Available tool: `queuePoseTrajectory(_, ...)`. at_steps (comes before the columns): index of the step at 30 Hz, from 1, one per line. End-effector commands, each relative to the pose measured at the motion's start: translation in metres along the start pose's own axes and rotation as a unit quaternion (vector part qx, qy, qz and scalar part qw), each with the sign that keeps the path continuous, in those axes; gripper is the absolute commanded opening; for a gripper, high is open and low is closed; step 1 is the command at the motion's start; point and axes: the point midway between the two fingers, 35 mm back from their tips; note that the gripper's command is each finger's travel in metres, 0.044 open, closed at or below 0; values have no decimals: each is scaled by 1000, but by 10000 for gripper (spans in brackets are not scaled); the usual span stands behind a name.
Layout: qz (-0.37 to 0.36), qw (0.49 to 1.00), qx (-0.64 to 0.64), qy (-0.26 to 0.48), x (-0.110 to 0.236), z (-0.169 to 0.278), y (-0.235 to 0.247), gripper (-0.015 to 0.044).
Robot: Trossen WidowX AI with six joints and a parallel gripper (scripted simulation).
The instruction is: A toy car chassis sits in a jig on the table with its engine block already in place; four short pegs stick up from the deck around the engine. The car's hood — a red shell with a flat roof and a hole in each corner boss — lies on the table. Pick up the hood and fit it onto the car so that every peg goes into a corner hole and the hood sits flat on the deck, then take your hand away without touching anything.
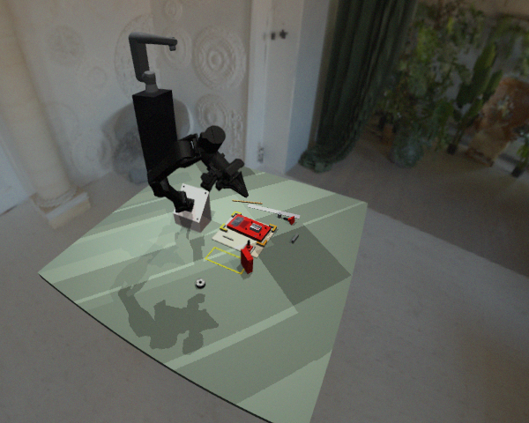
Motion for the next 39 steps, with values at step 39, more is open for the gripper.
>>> queuePoseTrajectory(39, 441, 675, 590, 26, -164, -142, -242, 0)
Point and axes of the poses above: the point midway between the two fingers, 35 mm back from their tips, its own x axis back along the fingers, its own y axis across the jaws, z = x × y, and after that the axes turned 11 degrees about -x, right-handed
